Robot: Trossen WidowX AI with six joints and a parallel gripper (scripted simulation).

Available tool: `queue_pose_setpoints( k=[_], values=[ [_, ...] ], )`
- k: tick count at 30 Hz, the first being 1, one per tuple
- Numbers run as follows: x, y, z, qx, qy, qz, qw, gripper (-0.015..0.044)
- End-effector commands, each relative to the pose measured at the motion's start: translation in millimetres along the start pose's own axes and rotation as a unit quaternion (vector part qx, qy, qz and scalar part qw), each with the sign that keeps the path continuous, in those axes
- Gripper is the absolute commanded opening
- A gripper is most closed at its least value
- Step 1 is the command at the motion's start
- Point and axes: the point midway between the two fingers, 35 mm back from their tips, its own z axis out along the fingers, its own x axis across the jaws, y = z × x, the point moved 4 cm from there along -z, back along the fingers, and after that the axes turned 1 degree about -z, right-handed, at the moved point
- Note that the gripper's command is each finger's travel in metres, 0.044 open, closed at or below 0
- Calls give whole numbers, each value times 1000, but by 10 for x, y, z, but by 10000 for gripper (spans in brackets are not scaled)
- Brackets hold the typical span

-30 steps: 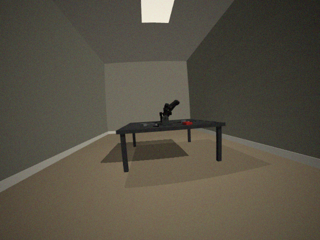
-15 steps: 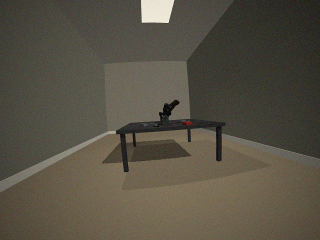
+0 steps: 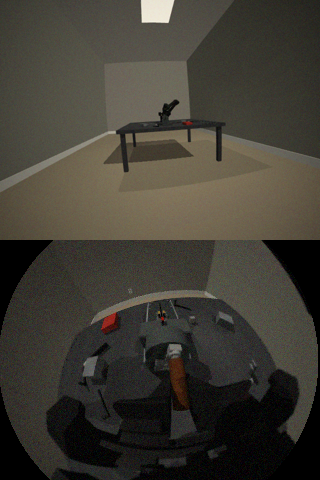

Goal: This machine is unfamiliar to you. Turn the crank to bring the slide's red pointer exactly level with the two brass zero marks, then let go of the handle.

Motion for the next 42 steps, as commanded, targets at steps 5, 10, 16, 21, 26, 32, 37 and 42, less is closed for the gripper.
queue_pose_setpoints(
  k=[5,10,16,21,26,32,37,42],
  values=[
    [-109,-31,25,-1,-10,5,1000,0],
    [-143,-51,45,-1,-10,5,1000,0],
    [-183,-85,78,-1,-10,5,1000,0],
    [-209,-118,110,-1,-10,5,1000,0],
    [-226,-153,145,-1,-10,5,1000,0],
    [-237,-197,189,-1,-10,6,1000,0],
    [-235,-235,228,-1,-10,6,1000,0],
    [-225,-272,266,-1,-10,6,1000,0]
  ],
)
